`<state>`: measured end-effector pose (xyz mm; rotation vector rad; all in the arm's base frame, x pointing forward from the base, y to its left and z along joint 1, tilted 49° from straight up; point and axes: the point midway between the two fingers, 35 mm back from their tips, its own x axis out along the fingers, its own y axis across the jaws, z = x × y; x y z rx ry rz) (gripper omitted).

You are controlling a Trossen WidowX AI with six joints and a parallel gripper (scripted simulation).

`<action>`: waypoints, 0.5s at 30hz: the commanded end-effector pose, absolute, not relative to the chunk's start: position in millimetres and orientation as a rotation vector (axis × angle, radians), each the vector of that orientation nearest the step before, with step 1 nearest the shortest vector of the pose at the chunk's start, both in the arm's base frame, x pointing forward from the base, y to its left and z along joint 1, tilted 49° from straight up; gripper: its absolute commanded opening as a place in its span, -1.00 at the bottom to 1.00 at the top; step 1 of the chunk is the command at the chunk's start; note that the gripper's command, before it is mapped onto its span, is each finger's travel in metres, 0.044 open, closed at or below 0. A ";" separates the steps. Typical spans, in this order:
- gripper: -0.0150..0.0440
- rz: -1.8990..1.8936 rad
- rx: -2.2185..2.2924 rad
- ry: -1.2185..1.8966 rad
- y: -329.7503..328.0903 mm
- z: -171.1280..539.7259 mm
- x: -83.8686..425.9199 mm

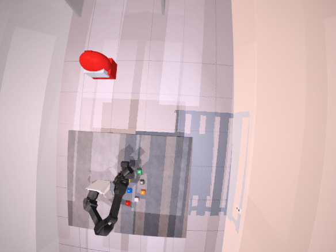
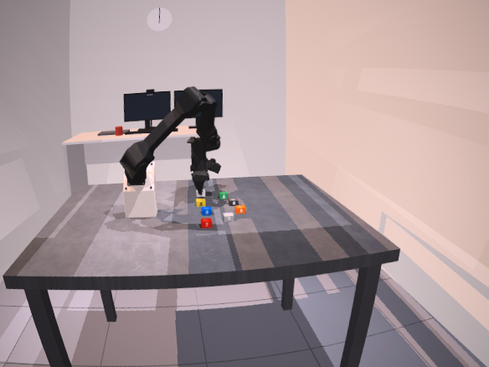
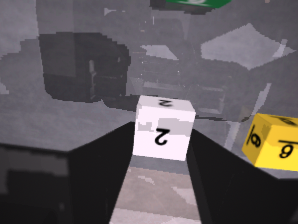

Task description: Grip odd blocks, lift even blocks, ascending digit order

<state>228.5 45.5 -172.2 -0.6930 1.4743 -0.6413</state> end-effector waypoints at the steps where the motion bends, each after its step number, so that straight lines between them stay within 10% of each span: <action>1: -0.08 -0.643 -0.684 1.472 48.2 -170.5 229.9; 15: -0.08 -0.643 -0.684 1.472 46.4 -172.2 230.0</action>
